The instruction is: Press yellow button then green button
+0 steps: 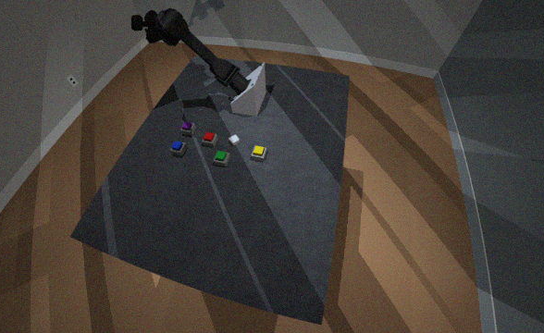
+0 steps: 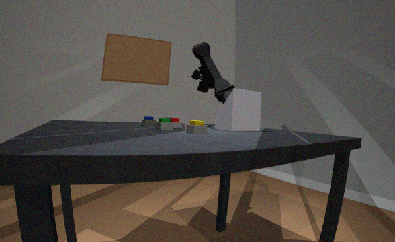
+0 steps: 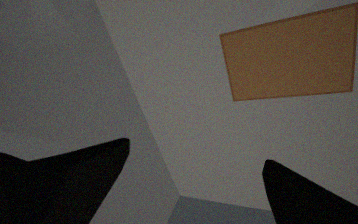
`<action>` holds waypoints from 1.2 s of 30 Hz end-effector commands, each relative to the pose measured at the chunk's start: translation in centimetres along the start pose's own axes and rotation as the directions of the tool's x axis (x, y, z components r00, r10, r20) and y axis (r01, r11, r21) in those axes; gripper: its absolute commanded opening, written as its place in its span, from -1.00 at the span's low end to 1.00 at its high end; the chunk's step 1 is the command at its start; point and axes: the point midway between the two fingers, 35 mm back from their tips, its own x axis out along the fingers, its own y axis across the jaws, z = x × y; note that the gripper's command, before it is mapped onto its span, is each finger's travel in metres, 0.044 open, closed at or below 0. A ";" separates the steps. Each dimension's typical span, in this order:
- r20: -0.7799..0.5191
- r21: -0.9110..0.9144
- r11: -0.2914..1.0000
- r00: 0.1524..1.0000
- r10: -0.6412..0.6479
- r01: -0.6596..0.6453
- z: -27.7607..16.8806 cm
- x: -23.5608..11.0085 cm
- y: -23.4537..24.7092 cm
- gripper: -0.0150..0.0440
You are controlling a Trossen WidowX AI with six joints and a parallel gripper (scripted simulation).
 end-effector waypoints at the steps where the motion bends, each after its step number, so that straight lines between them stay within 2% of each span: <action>1: 0.003 0.007 1.000 1.000 0.001 -0.001 0.2 0.0 0.0 0.86; 4: 0.056 0.113 0.993 0.998 0.014 -0.021 2.5 0.1 -0.2 0.86; 8: 0.223 0.390 0.913 0.974 0.032 -0.119 9.5 -0.4 -1.7 0.86; 13: 0.440 0.653 0.693 0.898 -0.020 -0.305 17.6 -2.3 -6.4 0.86; 17: 0.598 0.732 0.469 0.796 -0.092 -0.495 23.3 -5.2 -11.3 0.86; 22: 0.762 0.647 0.199 0.617 -0.196 -0.736 29.2 -10.8 -18.2 0.86; 27: 0.866 0.413 -0.007 0.395 -0.306 -0.911 32.7 -18.1 -25.5 0.86; 31: 0.901 0.185 -0.108 0.212 -0.379 -0.977 33.7 -24.4 -30.8 0.86; 36: 0.923 -0.029 -0.145 0.029 -0.384 -0.989 34.4 -31.3 -33.9 0.86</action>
